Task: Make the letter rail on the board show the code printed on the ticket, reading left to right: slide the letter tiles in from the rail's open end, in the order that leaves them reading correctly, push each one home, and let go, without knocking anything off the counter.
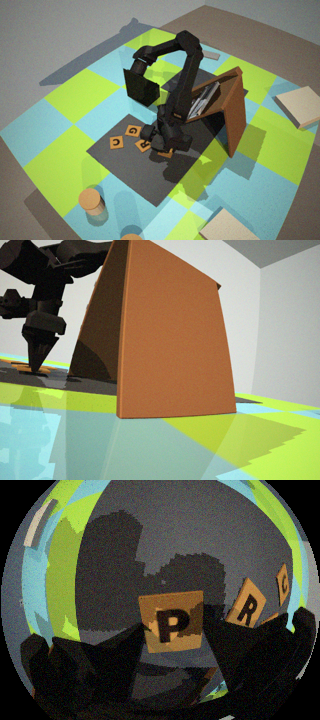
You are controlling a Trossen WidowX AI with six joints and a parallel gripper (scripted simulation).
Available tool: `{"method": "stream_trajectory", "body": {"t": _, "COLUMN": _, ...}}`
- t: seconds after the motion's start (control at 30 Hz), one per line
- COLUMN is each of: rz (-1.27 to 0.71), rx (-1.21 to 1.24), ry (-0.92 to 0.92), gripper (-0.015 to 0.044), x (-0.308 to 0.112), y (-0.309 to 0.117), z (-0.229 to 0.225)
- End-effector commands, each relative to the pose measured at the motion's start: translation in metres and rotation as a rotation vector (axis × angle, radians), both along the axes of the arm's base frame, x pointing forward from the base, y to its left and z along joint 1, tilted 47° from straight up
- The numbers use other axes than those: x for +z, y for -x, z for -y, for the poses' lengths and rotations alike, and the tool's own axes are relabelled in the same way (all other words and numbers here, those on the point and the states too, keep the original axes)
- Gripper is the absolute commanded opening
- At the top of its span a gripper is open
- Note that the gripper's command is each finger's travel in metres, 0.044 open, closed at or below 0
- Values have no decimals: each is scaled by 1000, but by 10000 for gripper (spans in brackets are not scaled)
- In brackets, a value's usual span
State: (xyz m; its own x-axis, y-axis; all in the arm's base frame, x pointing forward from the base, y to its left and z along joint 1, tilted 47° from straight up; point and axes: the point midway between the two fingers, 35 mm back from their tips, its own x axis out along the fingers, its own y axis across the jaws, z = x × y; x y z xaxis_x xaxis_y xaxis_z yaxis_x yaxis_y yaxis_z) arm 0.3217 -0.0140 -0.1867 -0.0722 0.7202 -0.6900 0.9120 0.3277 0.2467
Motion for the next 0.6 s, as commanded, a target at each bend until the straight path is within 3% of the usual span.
{"method": "stream_trajectory", "body": {"t": 0.0, "rz": 3, "rx": 4, "ry": 3, "gripper": 0, "x": 2, "y": 0, "z": 2}}
{"method": "stream_trajectory", "body": {"t": 0.57, "rz": 3, "rx": 4, "ry": 4, "gripper": 0, "x": 11, "y": 0, "z": 10}}
